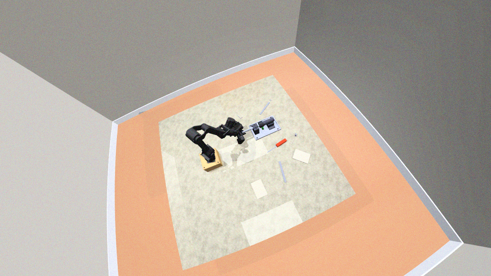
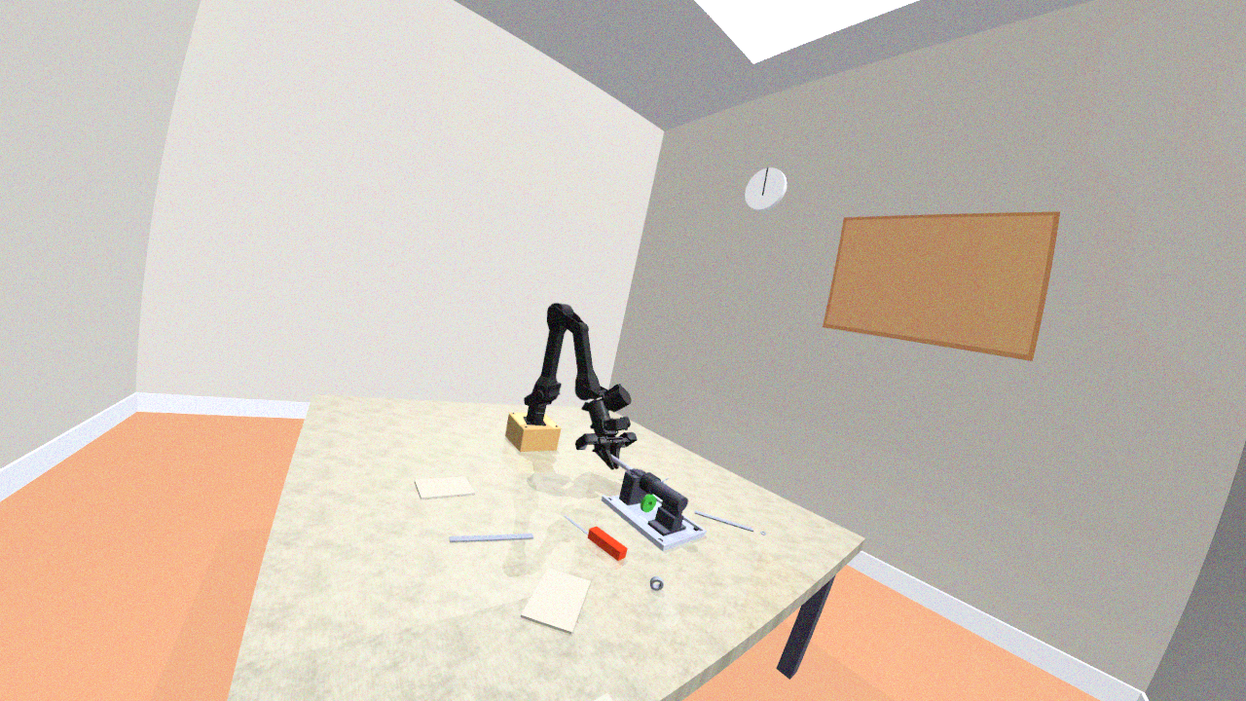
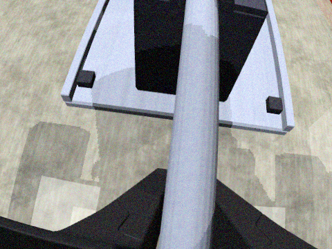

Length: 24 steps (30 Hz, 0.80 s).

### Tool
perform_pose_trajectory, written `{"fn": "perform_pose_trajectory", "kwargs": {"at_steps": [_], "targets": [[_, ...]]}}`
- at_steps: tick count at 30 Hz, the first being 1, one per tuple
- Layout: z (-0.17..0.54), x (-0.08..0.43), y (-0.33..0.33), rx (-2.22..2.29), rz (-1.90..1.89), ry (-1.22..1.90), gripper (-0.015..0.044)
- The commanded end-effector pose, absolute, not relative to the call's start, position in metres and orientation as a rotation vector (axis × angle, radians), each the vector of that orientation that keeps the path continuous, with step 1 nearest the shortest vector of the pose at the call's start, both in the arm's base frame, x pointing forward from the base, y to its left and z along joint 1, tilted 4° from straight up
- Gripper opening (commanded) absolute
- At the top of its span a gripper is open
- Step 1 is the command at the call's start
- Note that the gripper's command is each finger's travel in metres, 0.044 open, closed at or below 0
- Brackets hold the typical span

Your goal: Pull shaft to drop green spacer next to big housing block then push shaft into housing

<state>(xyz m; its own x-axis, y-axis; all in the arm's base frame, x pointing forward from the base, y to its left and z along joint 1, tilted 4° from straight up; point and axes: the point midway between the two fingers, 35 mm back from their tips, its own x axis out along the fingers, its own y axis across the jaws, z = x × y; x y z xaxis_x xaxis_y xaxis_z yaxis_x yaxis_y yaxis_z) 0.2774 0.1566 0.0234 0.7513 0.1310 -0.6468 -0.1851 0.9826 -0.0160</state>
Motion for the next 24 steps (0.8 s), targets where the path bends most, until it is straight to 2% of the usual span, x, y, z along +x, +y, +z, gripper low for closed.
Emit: {"fn": "perform_pose_trajectory", "kwargs": {"at_steps": [1,24], "targets": [[0.0249,0.2797,0.1574,-0.079,0.172,0.695,0.0],[0.0251,0.282,0.1578,-0.079,0.172,0.694,0.0]]}}
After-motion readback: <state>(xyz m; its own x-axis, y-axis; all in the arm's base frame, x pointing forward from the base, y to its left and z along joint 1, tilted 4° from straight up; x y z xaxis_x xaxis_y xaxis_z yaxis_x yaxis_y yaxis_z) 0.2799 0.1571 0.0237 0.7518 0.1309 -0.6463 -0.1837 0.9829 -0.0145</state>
